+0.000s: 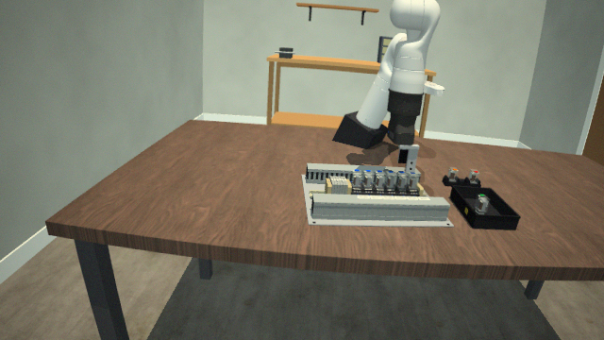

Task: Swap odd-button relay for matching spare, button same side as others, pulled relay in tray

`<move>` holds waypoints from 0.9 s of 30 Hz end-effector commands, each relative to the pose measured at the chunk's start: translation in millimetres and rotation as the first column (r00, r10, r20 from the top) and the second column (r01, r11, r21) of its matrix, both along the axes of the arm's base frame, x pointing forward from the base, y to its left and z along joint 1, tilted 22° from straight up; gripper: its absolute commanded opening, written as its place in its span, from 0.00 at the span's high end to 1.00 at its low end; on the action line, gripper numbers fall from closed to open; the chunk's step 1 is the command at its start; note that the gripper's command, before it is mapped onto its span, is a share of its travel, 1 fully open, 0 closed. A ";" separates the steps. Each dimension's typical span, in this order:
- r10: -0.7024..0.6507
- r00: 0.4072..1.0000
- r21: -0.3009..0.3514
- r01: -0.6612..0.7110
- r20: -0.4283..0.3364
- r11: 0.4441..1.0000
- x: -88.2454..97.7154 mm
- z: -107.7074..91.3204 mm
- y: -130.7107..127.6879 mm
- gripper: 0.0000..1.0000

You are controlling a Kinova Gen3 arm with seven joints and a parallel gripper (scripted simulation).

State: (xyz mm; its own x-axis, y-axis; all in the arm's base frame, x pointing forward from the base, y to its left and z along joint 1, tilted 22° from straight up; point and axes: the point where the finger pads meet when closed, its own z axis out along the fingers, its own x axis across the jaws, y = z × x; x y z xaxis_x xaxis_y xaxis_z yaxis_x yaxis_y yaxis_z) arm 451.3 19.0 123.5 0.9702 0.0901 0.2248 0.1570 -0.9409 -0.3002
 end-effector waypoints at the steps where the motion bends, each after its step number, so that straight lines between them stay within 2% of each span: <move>1: -0.012 1.000 -0.009 0.012 0.011 1.000 1.4 10.3 -8.7 0.00; 8: -0.012 1.000 -0.009 0.013 0.011 1.000 -2.7 29.7 -15.4 0.00; 11: -0.003 1.000 -0.002 0.003 0.004 1.000 -3.9 25.9 -9.8 0.00; 27: -0.012 1.000 -0.009 0.012 0.011 1.000 -0.5 24.6 -16.0 0.00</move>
